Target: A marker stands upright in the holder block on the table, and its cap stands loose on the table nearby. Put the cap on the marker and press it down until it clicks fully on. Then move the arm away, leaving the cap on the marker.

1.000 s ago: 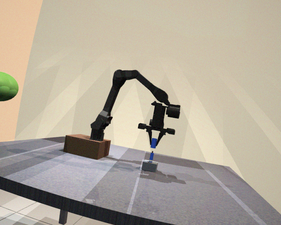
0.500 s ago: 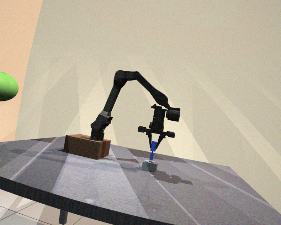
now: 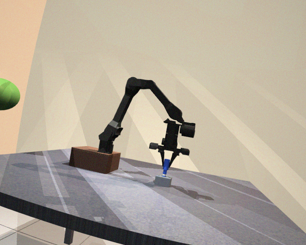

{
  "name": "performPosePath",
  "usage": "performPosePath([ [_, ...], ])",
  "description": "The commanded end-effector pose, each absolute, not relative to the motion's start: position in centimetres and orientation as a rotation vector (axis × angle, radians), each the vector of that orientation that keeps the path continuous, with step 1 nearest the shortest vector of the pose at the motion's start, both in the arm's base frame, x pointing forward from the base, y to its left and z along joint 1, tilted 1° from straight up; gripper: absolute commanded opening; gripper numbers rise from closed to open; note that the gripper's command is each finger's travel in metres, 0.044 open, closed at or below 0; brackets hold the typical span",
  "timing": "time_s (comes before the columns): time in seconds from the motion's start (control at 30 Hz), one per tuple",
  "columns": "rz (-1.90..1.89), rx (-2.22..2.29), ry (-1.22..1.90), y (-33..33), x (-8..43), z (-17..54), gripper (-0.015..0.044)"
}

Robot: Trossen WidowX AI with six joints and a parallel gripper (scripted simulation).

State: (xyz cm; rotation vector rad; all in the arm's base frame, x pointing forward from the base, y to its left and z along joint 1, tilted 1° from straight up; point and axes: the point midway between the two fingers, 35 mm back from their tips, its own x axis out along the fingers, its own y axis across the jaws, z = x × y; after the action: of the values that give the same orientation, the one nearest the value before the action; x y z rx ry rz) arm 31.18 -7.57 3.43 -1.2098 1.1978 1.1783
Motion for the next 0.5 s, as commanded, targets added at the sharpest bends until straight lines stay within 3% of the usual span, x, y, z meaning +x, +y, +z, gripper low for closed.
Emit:
performPosePath([
  [0.0, 1.180, -1.213, 1.194, -7.54, 31.18, 2.73, 0.0000],
  [0.47, 1.180, -1.213, 1.194, -7.52, 31.14, 1.85, 0.0000],
])
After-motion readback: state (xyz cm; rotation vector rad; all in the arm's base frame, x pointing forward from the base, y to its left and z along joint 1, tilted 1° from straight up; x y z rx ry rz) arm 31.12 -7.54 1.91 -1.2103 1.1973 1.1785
